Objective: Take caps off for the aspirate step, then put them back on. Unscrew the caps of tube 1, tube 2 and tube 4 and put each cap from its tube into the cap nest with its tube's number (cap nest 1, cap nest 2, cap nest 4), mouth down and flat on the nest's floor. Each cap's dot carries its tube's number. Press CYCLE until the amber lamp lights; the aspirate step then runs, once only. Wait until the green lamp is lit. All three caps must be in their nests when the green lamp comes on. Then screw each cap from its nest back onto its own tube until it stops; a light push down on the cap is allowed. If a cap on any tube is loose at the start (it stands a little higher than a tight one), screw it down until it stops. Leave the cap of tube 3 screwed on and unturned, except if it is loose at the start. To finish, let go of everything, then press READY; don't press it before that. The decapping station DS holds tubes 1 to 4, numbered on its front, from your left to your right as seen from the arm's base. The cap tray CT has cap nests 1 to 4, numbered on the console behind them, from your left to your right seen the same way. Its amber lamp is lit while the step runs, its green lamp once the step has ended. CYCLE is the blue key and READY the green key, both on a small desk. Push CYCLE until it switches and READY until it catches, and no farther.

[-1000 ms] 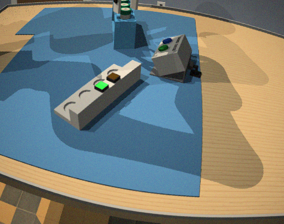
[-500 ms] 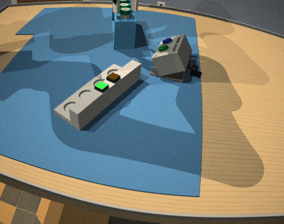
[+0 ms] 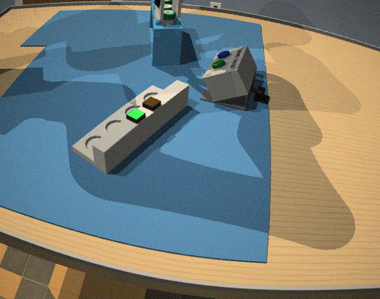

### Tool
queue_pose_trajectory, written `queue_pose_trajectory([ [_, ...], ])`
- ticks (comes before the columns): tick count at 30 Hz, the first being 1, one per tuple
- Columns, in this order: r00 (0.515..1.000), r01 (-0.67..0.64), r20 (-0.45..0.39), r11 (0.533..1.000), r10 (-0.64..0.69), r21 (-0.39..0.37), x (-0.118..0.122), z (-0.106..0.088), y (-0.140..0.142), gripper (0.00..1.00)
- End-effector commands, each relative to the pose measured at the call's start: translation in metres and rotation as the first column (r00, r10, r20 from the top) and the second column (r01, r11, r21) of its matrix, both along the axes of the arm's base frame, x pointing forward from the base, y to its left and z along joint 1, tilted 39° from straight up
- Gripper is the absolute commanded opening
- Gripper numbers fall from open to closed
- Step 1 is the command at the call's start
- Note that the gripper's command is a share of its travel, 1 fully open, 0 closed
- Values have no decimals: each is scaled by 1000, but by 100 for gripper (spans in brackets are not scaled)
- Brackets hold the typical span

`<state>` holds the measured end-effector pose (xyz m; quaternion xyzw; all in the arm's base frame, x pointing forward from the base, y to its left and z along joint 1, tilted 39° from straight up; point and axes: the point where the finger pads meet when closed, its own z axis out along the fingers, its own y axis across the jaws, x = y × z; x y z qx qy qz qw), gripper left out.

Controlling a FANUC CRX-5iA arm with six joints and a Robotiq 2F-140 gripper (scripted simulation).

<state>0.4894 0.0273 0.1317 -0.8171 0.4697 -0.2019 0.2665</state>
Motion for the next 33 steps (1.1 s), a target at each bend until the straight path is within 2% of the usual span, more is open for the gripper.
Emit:
queue_pose_trajectory([
  [1,1000,0,0,1000,0,0,0,0,0,0],
  [11,1000,0,0,1000,0,0,0,0,0,0],
  [17,987,157,-57,981,-152,112,0,0,0,0],
  [19,987,157,-57,981,-152,112,0,0,0,0],
  [26,939,339,-144,913,-313,226,1,0,0,0],
  [33,858,511,-248,799,-450,318,1,-1,0,0],
])
